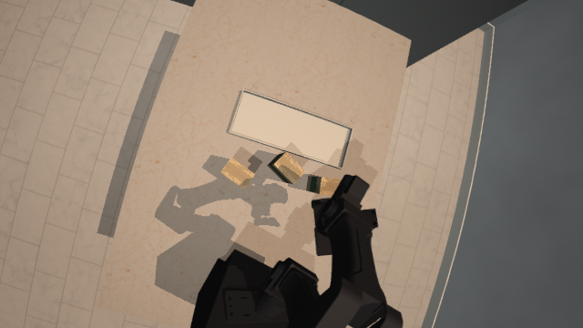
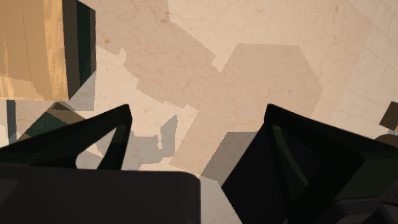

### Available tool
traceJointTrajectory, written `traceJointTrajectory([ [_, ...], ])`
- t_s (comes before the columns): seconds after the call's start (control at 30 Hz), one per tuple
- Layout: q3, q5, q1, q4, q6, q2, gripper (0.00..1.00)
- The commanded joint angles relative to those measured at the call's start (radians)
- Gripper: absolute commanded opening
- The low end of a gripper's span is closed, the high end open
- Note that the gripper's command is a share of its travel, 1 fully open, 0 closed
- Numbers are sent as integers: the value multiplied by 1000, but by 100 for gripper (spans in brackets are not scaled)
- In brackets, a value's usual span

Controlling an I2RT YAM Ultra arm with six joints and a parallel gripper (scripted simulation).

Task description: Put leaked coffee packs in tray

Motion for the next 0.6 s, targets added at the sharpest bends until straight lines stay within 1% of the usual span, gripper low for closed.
traceJointTrajectory([
  [0.0,7,10,-3,-1,2,-6,100],
  [0.53,7,10,-3,-1,2,-6,100],
  [0.57,18,-8,-5,0,0,7,100],
])
